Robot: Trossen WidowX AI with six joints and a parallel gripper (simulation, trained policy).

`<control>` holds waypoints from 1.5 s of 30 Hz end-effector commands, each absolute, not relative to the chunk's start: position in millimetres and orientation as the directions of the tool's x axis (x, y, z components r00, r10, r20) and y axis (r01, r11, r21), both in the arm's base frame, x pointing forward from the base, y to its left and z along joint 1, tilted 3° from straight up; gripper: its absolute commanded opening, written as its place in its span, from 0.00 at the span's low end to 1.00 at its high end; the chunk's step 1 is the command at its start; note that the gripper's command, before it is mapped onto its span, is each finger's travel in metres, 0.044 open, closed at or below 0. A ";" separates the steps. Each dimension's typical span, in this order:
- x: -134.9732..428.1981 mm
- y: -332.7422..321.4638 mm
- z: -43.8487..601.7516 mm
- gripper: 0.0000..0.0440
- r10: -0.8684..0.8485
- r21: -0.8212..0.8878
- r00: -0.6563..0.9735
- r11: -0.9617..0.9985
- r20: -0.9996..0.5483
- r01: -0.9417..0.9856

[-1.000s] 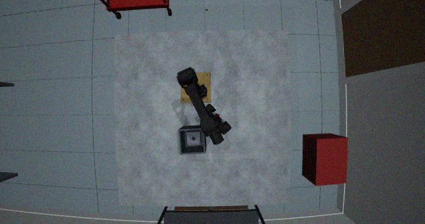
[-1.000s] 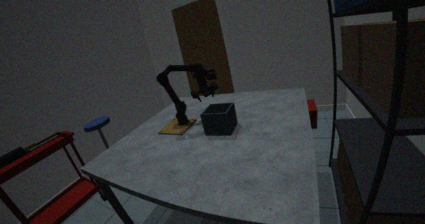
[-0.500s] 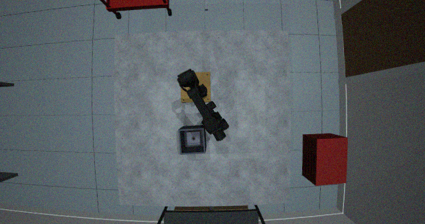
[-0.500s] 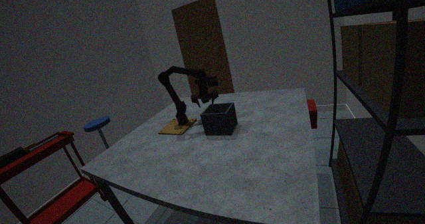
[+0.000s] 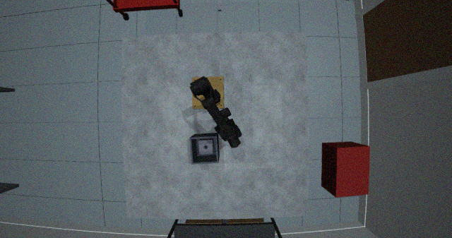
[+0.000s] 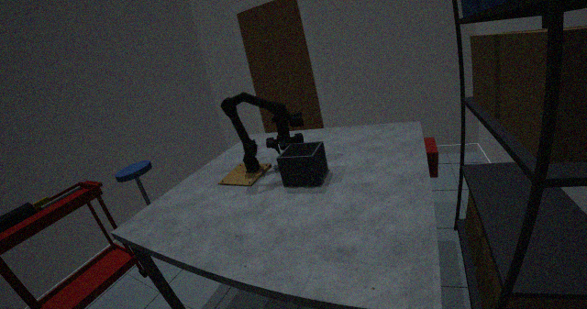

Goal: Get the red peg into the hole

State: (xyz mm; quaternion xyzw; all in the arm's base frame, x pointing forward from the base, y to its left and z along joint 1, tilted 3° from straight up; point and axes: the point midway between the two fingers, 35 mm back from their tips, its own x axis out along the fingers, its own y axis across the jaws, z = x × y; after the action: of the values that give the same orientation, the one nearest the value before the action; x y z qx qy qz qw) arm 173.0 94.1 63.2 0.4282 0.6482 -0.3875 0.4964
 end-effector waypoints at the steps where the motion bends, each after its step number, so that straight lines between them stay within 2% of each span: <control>1: 175.0 93.6 56.9 0.63 0.162 -0.083 -0.142 0.324 -0.977 0.943; 12: 180.8 96.8 53.8 0.03 0.168 -0.074 -0.141 0.354 -0.976 0.932; 31: 202.3 100.5 120.4 0.00 0.316 0.191 0.079 0.342 -0.945 0.920; 45: 221.8 67.3 191.5 0.00 0.273 0.368 0.286 0.322 -0.918 0.872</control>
State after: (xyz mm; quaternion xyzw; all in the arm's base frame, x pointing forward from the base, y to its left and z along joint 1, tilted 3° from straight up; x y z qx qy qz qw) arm 219.1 74.7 181.3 0.5254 0.5574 -0.2483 0.5930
